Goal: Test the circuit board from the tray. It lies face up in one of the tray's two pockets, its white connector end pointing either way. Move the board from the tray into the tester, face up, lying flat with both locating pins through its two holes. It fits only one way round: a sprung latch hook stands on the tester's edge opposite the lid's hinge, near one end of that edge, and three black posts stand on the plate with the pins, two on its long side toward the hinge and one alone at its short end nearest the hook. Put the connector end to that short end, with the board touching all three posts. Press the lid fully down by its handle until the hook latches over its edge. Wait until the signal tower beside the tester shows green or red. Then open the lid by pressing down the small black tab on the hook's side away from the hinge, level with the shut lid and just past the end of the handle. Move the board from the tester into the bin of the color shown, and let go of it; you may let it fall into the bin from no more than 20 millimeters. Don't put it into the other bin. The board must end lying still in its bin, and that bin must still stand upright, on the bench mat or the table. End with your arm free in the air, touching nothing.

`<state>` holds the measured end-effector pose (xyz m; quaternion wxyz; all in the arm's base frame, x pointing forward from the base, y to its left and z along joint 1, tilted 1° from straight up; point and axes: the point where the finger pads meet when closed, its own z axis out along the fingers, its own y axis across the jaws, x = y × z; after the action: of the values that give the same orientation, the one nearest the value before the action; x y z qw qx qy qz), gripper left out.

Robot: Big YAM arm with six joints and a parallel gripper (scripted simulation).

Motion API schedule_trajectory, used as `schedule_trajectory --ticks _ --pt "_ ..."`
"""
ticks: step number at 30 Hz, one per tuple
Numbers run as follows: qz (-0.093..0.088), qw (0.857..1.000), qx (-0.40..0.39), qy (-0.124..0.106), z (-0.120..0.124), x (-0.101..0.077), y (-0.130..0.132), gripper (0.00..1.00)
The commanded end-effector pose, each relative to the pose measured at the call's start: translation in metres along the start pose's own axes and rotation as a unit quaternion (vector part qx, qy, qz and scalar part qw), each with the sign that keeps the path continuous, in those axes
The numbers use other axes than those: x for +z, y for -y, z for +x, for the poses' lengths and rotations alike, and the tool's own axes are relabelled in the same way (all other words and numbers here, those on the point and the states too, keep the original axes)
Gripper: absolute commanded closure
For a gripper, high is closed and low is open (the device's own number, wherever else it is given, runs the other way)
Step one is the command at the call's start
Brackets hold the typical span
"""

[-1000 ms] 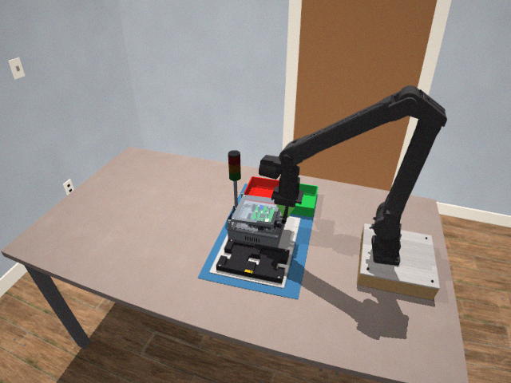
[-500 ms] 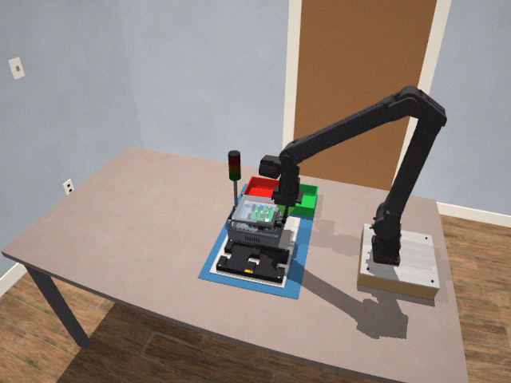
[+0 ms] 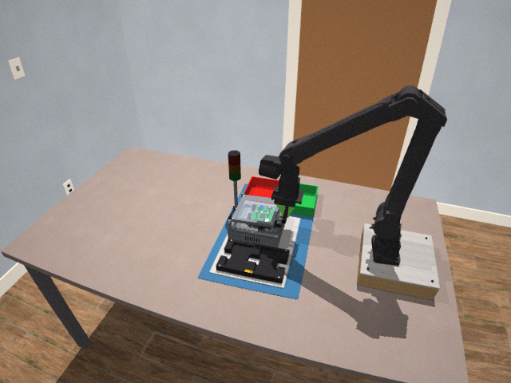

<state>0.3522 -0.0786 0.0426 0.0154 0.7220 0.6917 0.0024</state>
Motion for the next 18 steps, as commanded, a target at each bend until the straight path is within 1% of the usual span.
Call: schedule_trajectory --ticks 1,6,18 --pt "0.002 1.0 -0.001 -0.002 -0.0013 0.0169 -0.0025 1.0" --pt "0.002 1.0 -0.001 -0.002 -0.0013 0.0196 -0.0024 1.0" --pt "0.002 1.0 -0.001 -0.002 -0.0013 0.0197 -0.0024 1.0"
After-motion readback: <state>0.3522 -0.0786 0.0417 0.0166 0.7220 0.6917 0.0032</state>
